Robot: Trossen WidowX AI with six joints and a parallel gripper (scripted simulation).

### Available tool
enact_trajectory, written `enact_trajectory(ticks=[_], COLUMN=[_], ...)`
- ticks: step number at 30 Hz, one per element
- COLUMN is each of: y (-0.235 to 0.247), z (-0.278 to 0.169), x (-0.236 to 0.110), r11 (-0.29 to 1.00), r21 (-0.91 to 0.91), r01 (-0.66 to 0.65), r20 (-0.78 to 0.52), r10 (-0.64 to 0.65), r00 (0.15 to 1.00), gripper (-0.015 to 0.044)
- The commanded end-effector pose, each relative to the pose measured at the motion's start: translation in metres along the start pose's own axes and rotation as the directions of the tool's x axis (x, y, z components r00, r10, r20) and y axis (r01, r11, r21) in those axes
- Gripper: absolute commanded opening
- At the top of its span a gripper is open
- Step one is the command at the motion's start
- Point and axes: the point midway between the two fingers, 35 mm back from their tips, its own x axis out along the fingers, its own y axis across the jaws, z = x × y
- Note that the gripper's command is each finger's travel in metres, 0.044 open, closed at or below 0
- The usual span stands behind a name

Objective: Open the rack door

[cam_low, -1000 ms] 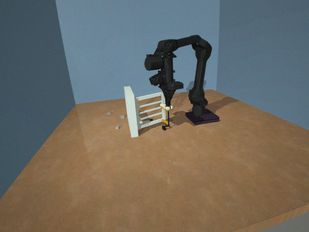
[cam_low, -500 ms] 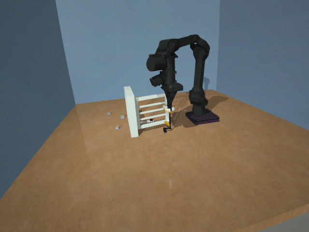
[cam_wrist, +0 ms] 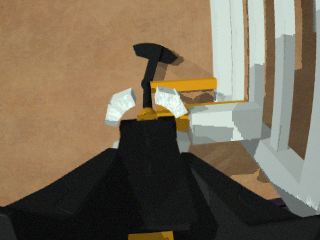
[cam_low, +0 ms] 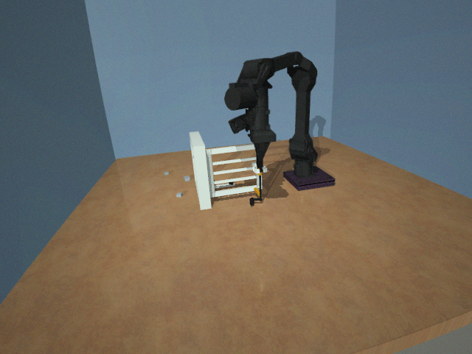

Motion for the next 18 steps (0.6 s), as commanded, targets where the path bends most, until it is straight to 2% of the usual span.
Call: enact_trajectory(ticks=[1,11,18], y=[0.0021,0.0021,0.0021], z=[0.0004,0.0004,0.0004], x=[0.0002,0.0002,0.0002], r11=[1.000,1.000,1.000], r21=[0.029,0.029,0.029], r01=[0.003,0.003,0.003], r20=[-0.001,-0.001,-0.001], r10=[-0.003,-0.003,-0.003], r00=[1.000,1.000,1.000], gripper=[0.0009,0.0009,0.0193])
